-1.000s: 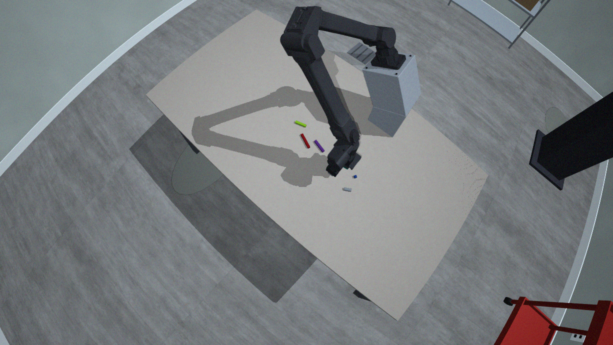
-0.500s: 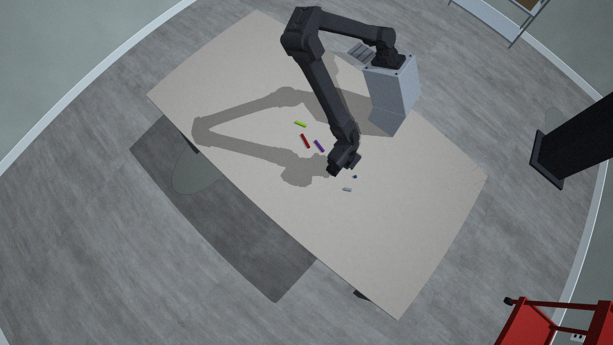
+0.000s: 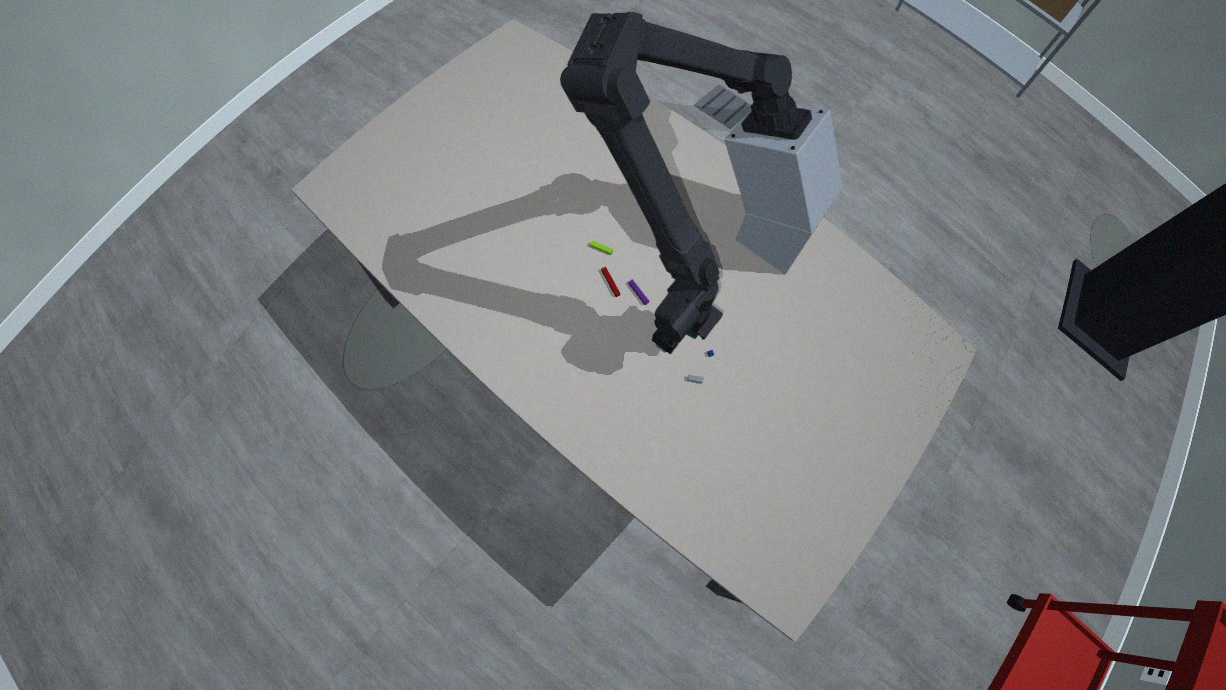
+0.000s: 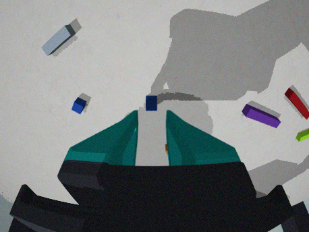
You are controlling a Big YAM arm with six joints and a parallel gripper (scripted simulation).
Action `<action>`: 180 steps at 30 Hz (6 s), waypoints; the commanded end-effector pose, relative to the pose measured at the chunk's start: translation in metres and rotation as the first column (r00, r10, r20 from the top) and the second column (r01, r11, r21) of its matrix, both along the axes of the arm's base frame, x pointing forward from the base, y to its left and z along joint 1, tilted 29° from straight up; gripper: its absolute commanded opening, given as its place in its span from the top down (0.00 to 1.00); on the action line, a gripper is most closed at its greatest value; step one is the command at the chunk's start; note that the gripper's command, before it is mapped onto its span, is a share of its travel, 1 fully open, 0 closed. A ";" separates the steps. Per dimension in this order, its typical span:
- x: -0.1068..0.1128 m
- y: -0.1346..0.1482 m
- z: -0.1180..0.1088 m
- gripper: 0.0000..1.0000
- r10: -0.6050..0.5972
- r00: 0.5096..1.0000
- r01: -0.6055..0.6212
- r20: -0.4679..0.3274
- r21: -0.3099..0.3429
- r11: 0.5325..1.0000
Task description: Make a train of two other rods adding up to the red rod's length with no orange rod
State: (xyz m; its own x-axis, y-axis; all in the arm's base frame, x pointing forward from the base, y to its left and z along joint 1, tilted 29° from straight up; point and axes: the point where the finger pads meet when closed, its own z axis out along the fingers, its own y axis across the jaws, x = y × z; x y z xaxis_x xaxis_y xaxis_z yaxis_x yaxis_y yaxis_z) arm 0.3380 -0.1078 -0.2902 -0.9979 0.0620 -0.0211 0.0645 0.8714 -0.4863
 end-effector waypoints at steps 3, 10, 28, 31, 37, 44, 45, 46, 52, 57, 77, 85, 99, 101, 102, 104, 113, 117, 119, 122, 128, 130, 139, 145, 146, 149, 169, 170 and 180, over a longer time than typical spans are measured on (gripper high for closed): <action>-0.007 0.004 -0.007 0.76 0.002 1.000 -0.002 -0.004 -0.002 1.000; -0.007 0.004 -0.007 0.76 0.002 1.000 -0.002 -0.004 -0.002 1.000; -0.007 0.004 -0.007 0.76 0.002 1.000 -0.002 -0.004 -0.002 1.000; -0.008 0.004 -0.007 0.76 0.003 1.000 -0.003 -0.005 -0.002 1.000; -0.010 0.006 -0.007 0.76 0.006 1.000 -0.006 -0.008 -0.002 1.000; -0.008 0.004 -0.008 0.76 0.001 1.000 -0.001 -0.004 -0.002 1.000; -0.008 0.004 -0.008 0.76 0.001 1.000 -0.001 -0.004 -0.002 1.000; -0.008 0.004 -0.008 0.76 0.001 1.000 -0.001 -0.004 -0.002 1.000; -0.008 0.004 -0.008 0.76 0.001 1.000 -0.001 -0.004 -0.002 1.000; -0.008 0.004 -0.008 0.76 0.001 1.000 -0.001 -0.004 -0.002 1.000; -0.008 0.004 -0.008 0.76 0.001 1.000 -0.001 -0.004 -0.002 1.000; -0.008 0.004 -0.008 0.76 0.001 1.000 -0.001 -0.004 -0.002 1.000; -0.008 0.004 -0.008 0.76 0.001 1.000 -0.001 -0.004 -0.002 1.000; -0.008 0.004 -0.008 0.76 0.001 1.000 -0.001 -0.004 -0.002 1.000; -0.008 0.004 -0.008 0.76 0.001 1.000 -0.001 -0.004 -0.002 1.000; -0.008 0.004 -0.008 0.76 0.001 1.000 -0.001 -0.004 -0.002 1.000; -0.008 0.004 -0.008 0.76 0.001 1.000 -0.001 -0.004 -0.002 1.000; -0.007 0.001 -0.008 0.76 -0.001 1.000 0.001 -0.004 -0.002 1.000; -0.006 -0.003 -0.009 0.76 -0.004 1.000 0.004 -0.004 -0.003 1.000; -0.005 -0.005 -0.011 0.76 -0.002 1.000 0.002 -0.005 -0.003 1.000; -0.005 -0.007 -0.015 0.76 -0.002 1.000 0.002 -0.005 -0.003 1.000; -0.006 -0.008 -0.017 0.76 -0.002 1.000 0.002 -0.005 -0.002 1.000; -0.005 -0.009 -0.022 0.76 0.004 1.000 -0.004 -0.005 -0.002 1.000; -0.006 -0.010 -0.023 0.76 -0.001 1.000 0.001 -0.005 -0.002 1.000; -0.006 -0.010 -0.023 0.76 -0.001 1.000 0.001 -0.005 -0.002 1.000; -0.006 -0.010 -0.023 0.76 -0.001 1.000 0.001 -0.005 -0.002 1.000; -0.006 -0.010 -0.023 0.76 -0.001 1.000 0.001 -0.005 -0.002 1.000; -0.006 -0.010 -0.023 0.76 -0.001 1.000 0.001 -0.005 -0.002 1.000; -0.006 -0.010 -0.023 0.95 -0.001 1.000 0.001 -0.005 -0.002 1.000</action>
